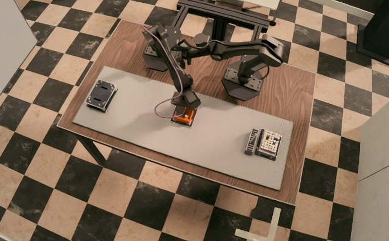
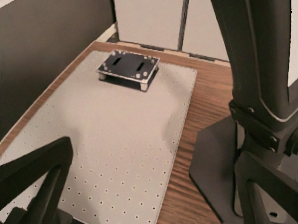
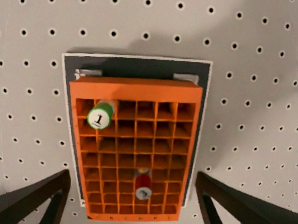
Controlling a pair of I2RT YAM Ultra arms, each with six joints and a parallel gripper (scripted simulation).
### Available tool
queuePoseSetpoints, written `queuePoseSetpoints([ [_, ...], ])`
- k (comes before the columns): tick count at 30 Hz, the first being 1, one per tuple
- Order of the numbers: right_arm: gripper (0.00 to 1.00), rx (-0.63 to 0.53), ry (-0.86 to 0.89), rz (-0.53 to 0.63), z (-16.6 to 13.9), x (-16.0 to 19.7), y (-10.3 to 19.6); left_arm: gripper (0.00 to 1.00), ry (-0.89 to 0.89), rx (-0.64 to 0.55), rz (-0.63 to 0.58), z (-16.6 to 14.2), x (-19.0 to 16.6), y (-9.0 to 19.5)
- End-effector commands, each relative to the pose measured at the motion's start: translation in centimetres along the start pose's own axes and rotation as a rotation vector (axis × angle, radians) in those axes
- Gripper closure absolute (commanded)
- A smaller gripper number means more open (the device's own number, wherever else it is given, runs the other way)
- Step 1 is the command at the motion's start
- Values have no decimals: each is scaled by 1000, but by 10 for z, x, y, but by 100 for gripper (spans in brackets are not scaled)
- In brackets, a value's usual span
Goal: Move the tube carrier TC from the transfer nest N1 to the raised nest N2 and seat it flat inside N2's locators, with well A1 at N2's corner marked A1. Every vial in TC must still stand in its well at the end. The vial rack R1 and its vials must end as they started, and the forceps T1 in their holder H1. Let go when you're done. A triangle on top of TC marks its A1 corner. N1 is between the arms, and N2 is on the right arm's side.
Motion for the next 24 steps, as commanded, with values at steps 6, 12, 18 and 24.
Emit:
queuePoseSetpoints([
  [6,0,-12,2,-2,2,-1,-13,0,2,-32,-10,9,-2,4],
  [12,0,-12,4,-2,1,0,-22,0,2,-32,-10,9,-2,4],
  [18,0,-12,2,-2,2,-1,-31,0,2,-32,-10,9,-2,4],
  [24,8,-21,0,6,3,2,-28,0,2,-32,-10,9,-2,4],
])
Point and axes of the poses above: on each arm, the point where the finger pads meet when closed, its own y axis back along the fingers, its own x axis across the jaws, z = x × y, the point moved 5 cm from there along y, back along the fingers, and after that the axes turned 2 degrees about y, right-handed, at the moved point
